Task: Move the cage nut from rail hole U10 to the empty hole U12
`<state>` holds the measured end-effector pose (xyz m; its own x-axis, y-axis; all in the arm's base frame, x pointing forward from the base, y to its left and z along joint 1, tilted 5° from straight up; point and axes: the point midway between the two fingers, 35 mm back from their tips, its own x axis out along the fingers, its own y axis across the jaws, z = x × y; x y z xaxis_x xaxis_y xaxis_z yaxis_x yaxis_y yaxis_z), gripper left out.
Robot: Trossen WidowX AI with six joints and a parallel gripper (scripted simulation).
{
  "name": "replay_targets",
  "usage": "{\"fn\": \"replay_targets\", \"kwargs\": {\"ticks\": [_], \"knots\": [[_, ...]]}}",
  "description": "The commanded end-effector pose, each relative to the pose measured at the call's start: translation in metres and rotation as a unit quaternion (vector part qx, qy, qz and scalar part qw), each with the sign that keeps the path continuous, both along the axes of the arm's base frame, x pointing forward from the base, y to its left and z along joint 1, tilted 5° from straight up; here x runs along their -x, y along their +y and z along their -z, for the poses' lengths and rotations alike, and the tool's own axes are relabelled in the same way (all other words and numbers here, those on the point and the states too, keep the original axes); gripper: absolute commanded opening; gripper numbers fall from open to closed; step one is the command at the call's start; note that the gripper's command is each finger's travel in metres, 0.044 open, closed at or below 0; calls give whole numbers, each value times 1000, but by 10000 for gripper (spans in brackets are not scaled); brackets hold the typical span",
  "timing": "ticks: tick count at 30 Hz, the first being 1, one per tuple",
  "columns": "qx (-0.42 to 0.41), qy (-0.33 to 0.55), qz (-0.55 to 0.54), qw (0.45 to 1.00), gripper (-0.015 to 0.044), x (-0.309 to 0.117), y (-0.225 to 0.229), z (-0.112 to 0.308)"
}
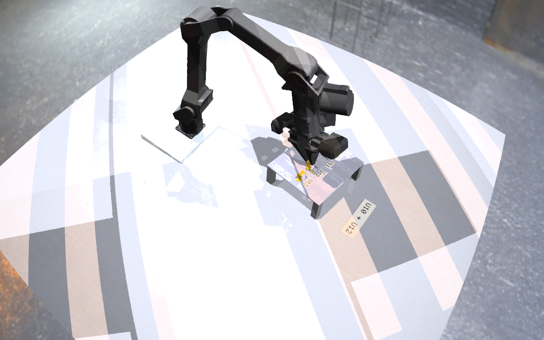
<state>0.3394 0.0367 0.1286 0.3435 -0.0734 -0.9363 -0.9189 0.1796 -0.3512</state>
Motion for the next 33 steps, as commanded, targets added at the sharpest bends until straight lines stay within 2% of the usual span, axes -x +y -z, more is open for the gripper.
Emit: {"fn": "replay_targets", "kwargs": {"ticks": [1,33], "knots": [[-1,2,-3,1000,31,-2,1,-1],[-5,22,-4,1000,31,-4,0,-1]]}}
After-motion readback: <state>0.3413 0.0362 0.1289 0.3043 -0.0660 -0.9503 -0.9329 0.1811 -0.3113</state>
